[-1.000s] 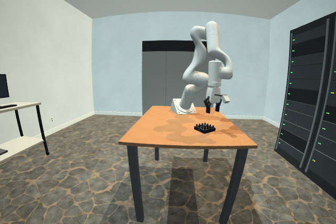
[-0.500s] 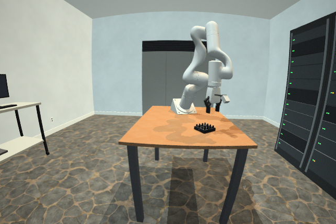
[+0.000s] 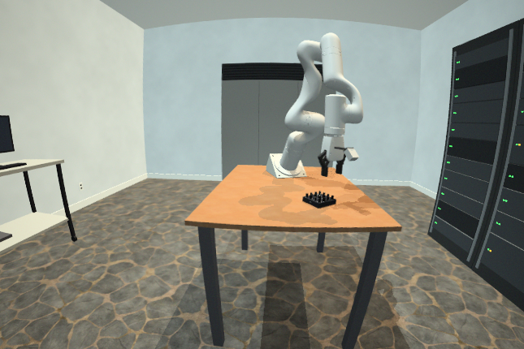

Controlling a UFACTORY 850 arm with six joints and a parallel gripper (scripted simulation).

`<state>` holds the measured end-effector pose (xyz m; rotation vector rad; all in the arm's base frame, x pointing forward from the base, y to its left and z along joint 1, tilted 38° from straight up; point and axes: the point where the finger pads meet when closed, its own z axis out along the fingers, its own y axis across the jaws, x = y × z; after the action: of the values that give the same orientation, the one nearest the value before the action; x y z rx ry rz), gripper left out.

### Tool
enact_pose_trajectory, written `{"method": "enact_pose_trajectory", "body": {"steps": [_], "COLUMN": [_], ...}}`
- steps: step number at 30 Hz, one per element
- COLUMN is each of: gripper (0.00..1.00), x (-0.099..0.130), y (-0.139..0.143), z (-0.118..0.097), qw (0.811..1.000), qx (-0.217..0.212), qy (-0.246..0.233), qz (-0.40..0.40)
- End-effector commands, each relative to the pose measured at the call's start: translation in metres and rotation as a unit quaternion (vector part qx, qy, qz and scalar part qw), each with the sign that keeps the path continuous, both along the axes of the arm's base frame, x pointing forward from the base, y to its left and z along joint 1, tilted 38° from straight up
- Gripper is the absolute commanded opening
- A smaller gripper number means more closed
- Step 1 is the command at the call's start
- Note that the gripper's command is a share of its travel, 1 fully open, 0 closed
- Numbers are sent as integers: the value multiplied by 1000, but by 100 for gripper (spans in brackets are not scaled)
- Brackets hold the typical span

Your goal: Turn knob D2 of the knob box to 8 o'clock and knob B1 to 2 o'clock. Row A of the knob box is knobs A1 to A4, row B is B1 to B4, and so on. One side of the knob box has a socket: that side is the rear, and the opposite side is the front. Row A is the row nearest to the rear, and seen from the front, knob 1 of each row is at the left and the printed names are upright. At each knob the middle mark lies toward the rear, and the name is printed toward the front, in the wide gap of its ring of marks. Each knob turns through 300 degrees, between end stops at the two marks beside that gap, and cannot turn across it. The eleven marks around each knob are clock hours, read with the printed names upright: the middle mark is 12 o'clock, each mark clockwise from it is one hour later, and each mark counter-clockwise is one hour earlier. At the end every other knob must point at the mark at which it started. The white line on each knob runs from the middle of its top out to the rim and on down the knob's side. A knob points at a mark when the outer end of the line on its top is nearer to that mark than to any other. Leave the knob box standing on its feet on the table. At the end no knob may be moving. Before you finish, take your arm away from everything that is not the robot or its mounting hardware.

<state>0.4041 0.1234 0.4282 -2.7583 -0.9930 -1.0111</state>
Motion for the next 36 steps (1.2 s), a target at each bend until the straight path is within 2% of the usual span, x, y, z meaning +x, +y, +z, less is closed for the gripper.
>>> {"method": "enact_pose_trajectory", "body": {"steps": [1,36], "gripper": [100,100], "x": [0,-30], "y": [0,-25], "z": [1,-29], "qw": [1000,1000], "qx": [0,0], "qy": [-1,-1], "qz": [0,0]}}
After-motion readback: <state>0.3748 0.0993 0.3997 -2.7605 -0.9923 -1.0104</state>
